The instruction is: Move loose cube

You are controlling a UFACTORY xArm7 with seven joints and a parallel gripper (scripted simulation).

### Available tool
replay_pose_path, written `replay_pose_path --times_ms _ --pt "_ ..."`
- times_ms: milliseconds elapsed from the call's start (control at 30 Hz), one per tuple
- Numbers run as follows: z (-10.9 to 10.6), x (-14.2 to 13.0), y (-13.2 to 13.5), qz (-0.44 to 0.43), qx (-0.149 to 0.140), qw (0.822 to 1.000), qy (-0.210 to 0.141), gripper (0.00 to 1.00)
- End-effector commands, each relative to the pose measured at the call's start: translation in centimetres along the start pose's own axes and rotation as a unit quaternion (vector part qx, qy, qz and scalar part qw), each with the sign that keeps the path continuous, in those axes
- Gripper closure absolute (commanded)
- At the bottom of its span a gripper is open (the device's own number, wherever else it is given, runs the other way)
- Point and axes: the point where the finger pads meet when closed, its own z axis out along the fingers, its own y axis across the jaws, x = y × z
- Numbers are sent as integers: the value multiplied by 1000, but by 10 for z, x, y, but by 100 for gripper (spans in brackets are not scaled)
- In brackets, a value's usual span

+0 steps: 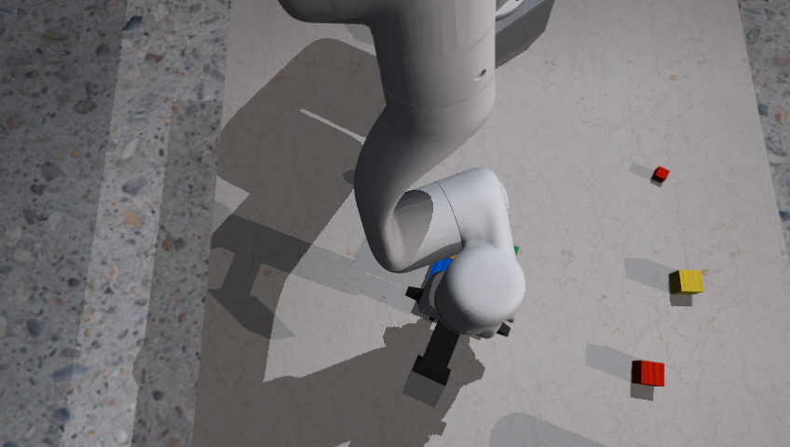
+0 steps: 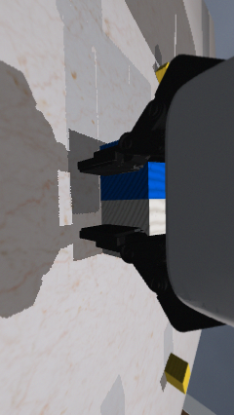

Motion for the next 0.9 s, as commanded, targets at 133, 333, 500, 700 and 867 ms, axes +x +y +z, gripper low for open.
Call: replay_pose_path --times_ms 133,333,500,700,867 --pt "-1 2 -1 0 1 1000 2 52" --pt "-1 1 -1 0 1 1000 2 52" --pt "-1 0 -1 0 1 1000 2 52" --pt "-1 -2 -1 0 1 1000 2 52" --pt "-1 -2 -1 0 1 1000 2 52"
